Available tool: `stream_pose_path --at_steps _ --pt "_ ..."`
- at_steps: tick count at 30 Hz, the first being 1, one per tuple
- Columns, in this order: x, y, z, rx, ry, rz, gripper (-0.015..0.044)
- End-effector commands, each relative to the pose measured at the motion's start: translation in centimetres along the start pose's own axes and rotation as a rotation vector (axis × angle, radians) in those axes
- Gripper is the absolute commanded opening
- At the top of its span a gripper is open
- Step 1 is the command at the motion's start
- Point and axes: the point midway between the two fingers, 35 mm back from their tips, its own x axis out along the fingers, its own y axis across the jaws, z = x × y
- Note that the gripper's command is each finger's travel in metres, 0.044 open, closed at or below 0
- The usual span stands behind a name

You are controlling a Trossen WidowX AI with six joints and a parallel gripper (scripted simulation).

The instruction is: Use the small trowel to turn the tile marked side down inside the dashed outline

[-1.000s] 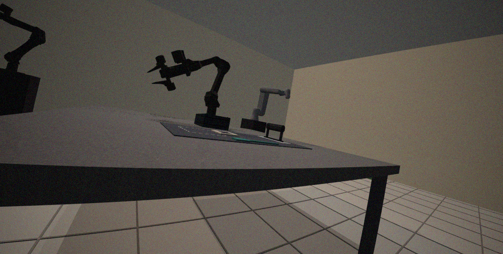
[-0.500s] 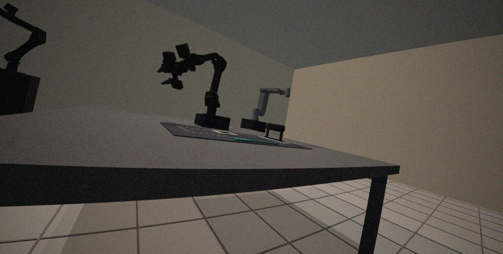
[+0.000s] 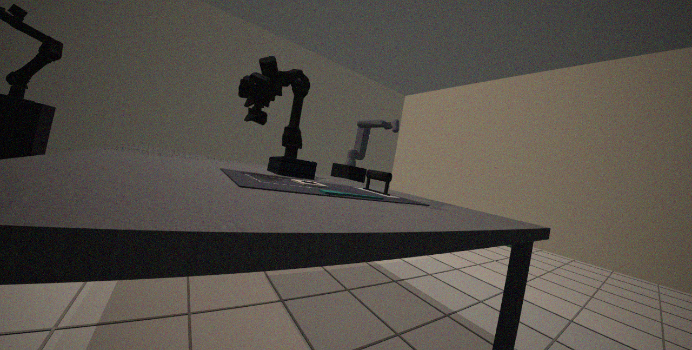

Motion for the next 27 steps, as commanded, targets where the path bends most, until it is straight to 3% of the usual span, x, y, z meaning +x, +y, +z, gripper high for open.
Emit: stream_pose_path --at_steps 1,27 --pt "0.3 0.8 -2.6 -0.086 0.048 -0.016 0.0270" --pt "-2.4 3.3 -24.7 -0.779 0.441 -0.045 0.0270"
